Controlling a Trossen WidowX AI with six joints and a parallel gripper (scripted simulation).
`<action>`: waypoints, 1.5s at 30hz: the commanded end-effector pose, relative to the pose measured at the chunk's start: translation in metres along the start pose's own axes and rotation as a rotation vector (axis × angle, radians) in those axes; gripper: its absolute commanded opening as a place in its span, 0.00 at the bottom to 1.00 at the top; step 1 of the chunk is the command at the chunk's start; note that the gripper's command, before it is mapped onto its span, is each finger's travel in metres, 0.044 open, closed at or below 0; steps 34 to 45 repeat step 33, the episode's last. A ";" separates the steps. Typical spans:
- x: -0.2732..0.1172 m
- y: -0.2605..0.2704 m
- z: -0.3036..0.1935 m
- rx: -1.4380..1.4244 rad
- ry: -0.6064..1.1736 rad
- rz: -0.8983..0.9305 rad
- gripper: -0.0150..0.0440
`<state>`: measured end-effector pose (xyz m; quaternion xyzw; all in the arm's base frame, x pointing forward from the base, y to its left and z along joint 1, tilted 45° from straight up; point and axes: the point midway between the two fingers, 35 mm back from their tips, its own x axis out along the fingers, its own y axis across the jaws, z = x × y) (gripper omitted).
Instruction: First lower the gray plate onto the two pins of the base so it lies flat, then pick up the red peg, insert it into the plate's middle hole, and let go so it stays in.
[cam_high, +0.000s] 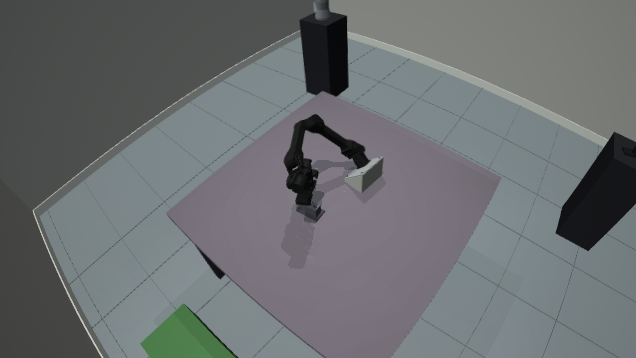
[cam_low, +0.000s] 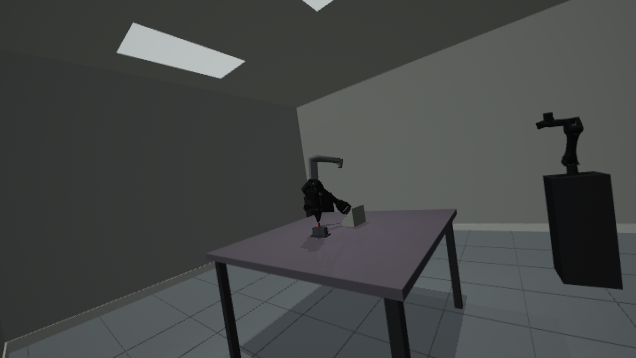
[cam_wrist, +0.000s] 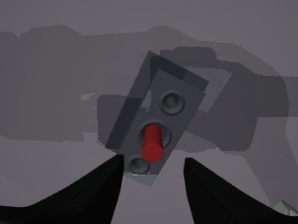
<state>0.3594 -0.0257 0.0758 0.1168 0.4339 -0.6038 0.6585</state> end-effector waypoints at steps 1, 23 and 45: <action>-0.001 0.000 0.000 -0.003 -0.001 -0.002 0.51; -0.018 -0.003 -0.003 -0.008 -0.004 -0.004 0.51; -0.024 -0.004 -0.004 -0.008 -0.003 -0.004 0.51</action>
